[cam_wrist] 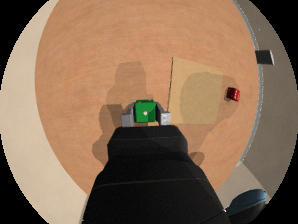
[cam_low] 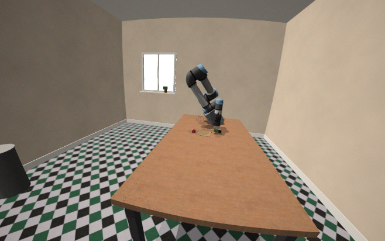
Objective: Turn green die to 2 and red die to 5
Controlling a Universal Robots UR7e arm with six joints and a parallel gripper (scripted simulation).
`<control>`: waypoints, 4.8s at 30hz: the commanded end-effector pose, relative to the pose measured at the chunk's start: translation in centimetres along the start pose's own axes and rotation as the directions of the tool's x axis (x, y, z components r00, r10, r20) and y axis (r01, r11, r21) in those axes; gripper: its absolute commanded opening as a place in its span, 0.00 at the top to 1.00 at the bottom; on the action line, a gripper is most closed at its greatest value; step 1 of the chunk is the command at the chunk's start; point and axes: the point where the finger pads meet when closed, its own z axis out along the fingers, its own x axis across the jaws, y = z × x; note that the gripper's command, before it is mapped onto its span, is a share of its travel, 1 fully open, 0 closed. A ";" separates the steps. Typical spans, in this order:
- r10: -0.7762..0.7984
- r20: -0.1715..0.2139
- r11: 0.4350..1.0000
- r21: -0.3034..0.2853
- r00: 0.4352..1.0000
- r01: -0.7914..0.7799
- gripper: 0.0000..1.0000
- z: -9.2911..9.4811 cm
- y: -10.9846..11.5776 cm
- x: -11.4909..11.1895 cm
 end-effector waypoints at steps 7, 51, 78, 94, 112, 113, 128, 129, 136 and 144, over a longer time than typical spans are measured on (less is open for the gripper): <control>0.001 0.000 1.000 0.002 1.000 -0.001 0.43 -4.1 0.0 0.0; -0.145 0.000 0.989 0.002 0.989 0.145 0.43 -7.0 -0.5 -0.4; -0.869 -0.002 0.494 0.001 0.494 0.869 0.43 -6.1 -2.3 -2.5; -0.974 -0.002 0.227 0.000 0.227 0.974 0.43 -5.8 -2.6 -2.8; -0.975 0.003 0.221 0.058 0.221 0.974 0.43 -5.7 -2.6 -2.8; -0.975 0.003 0.221 0.058 0.221 0.974 0.43 -5.7 -2.6 -2.8; -0.976 0.002 0.195 0.461 0.218 0.866 0.43 -5.6 -2.5 -2.7; -0.976 0.002 0.195 0.461 0.218 0.866 0.43 -5.6 -2.5 -2.7; -0.976 -0.002 0.170 0.630 0.220 0.758 0.43 -5.6 -2.6 -2.6; -0.976 -0.001 0.131 0.795 0.217 0.593 0.43 -5.5 -2.5 -2.5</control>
